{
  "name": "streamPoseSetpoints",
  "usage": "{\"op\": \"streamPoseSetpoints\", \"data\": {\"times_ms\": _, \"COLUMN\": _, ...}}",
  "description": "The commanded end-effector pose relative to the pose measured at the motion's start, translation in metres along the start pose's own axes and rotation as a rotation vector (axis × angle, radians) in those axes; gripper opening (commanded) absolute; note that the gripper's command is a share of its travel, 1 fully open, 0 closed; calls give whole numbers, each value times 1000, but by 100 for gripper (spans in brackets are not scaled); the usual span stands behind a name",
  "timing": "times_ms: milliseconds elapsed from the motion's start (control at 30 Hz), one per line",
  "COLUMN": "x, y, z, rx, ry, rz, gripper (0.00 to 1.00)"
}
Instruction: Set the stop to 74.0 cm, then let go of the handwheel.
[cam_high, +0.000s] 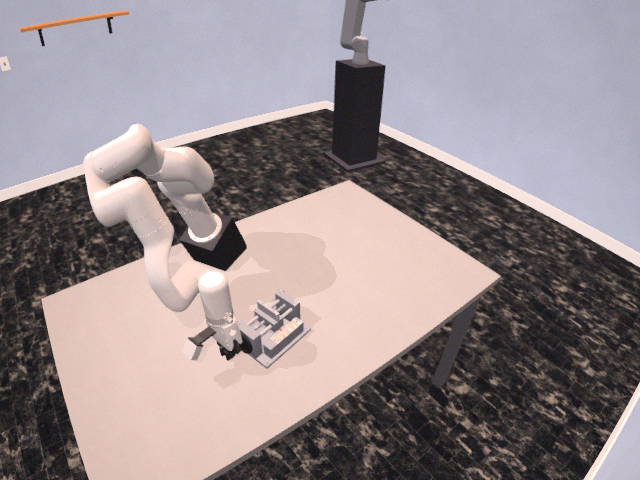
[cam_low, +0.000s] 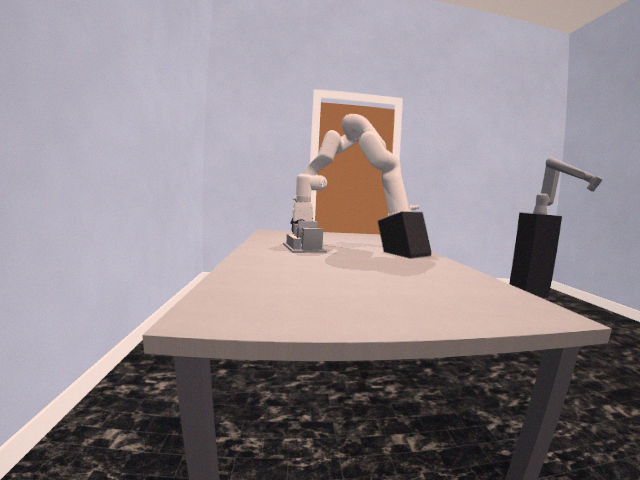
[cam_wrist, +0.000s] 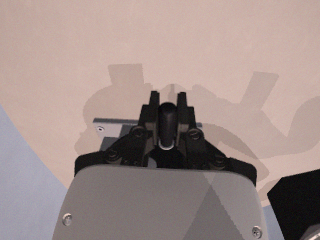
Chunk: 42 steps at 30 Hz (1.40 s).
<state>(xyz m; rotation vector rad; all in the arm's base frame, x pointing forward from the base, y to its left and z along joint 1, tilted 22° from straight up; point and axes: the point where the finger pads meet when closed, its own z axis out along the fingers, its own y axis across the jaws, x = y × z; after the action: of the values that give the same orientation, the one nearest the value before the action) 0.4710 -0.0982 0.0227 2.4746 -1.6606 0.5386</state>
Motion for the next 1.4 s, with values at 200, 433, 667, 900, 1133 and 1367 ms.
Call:
{"op": "streamPoseSetpoints", "data": {"times_ms": 200, "x": 0, "y": 10, "z": -11, "rx": 1, "ry": 1, "rz": -1, "gripper": 6}}
{"op": "streamPoseSetpoints", "data": {"times_ms": 433, "x": 0, "y": 15, "z": -22, "rx": 1, "ry": 1, "rz": -1, "gripper": 6}}
{"op": "streamPoseSetpoints", "data": {"times_ms": 667, "x": 0, "y": 15, "z": -31, "rx": 1, "ry": 1, "rz": -1, "gripper": 6}}
{"op": "streamPoseSetpoints", "data": {"times_ms": 900, "x": 0, "y": 14, "z": -37, "rx": 1, "ry": 1, "rz": -1, "gripper": 6}}
{"op": "streamPoseSetpoints", "data": {"times_ms": 1133, "x": 0, "y": 11, "z": -44, "rx": 1, "ry": 1, "rz": -1, "gripper": 6}}
{"op": "streamPoseSetpoints", "data": {"times_ms": 1367, "x": 0, "y": 8, "z": -48, "rx": 1, "ry": 1, "rz": -1, "gripper": 6}}
